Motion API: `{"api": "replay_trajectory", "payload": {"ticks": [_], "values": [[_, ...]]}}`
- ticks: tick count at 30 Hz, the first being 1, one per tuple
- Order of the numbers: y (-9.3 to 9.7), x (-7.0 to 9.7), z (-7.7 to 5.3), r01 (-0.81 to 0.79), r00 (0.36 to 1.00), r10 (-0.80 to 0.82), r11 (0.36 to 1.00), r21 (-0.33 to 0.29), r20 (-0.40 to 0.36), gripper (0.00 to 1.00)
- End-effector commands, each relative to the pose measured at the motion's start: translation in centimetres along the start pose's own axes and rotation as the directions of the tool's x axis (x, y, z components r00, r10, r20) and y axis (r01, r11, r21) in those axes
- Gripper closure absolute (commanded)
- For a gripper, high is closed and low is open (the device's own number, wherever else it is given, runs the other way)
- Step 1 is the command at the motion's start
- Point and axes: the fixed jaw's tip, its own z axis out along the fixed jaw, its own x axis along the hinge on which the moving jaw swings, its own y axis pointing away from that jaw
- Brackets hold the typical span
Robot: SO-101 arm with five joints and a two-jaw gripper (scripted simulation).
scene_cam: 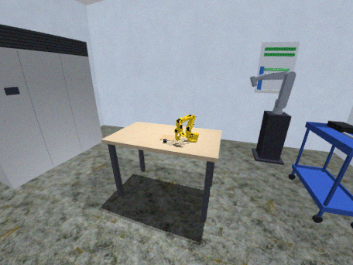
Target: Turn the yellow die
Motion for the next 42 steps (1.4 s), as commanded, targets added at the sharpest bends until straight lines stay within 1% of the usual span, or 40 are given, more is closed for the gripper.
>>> {"api": "replay_trajectory", "payload": {"ticks": [1, 7, 16, 24, 33, 42], "values": [[-0.7, -0.1, -0.4, 0.002, 1.000, -0.002, 0.999, 0.053, 0.002, 1.00], [-0.7, -0.1, -0.1, 0.002, 1.000, -0.002, 0.999, 0.053, 0.002, 1.00], [-0.7, -0.1, 0.0, 0.002, 1.000, -0.002, 0.999, 0.053, 0.002, 1.00], [-0.7, -0.1, 0.5, 0.002, 1.000, -0.002, 0.999, 0.053, 0.002, 1.00], [-0.7, -0.1, 0.7, 0.002, 1.000, -0.002, 0.999, 0.053, 0.002, 1.00], [-0.8, -0.1, 1.2, 0.002, 1.000, -0.002, 0.999, 0.053, 0.002, 1.00]]}}
